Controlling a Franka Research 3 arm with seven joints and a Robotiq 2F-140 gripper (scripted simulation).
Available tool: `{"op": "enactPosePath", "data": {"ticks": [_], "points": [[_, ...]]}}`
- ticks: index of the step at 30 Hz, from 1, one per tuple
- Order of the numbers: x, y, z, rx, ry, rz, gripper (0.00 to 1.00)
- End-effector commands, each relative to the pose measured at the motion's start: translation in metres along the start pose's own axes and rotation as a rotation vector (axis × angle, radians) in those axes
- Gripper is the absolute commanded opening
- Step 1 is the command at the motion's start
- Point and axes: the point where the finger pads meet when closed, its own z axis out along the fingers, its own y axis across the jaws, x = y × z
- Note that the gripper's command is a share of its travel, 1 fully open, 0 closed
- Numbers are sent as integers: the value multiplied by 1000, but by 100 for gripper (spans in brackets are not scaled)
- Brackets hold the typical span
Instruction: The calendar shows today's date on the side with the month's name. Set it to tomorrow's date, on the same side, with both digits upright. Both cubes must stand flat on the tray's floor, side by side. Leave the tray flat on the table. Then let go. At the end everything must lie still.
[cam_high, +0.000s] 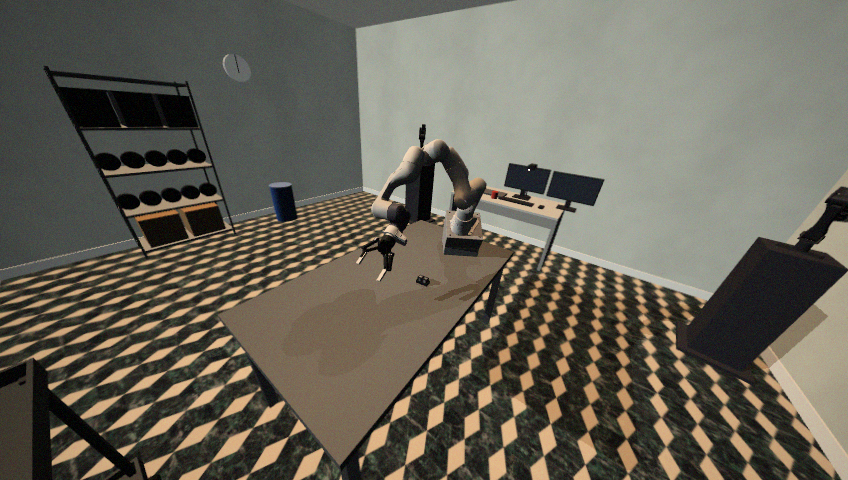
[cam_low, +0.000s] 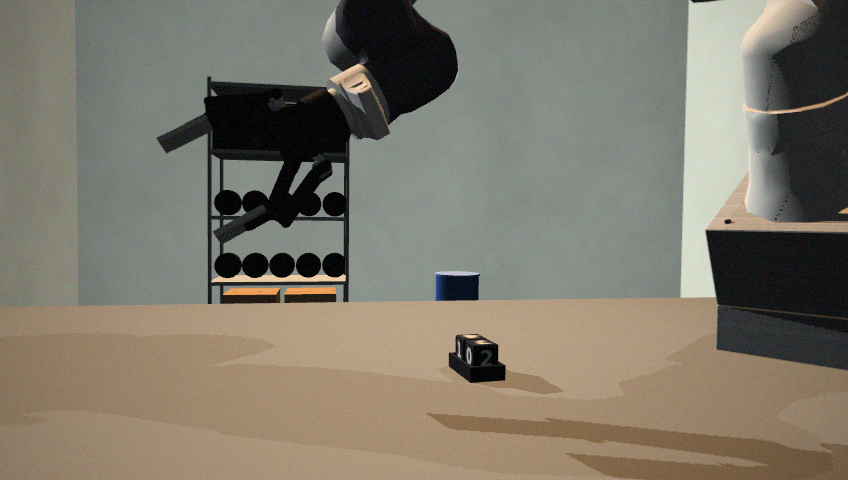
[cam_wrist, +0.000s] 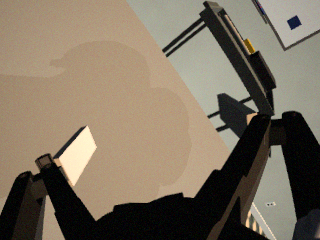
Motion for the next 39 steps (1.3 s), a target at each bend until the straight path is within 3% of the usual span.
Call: {"op": "enactPosePath", "data": {"ticks": [1,23,24,39], "points": [[11,-47,-23,169,-32,-23,100],[11,-48,-24,173,-32,-24,100],[24,-85,-46,302,-54,-79,100],[24,-85,-46,302,-54,-79,100]]}}
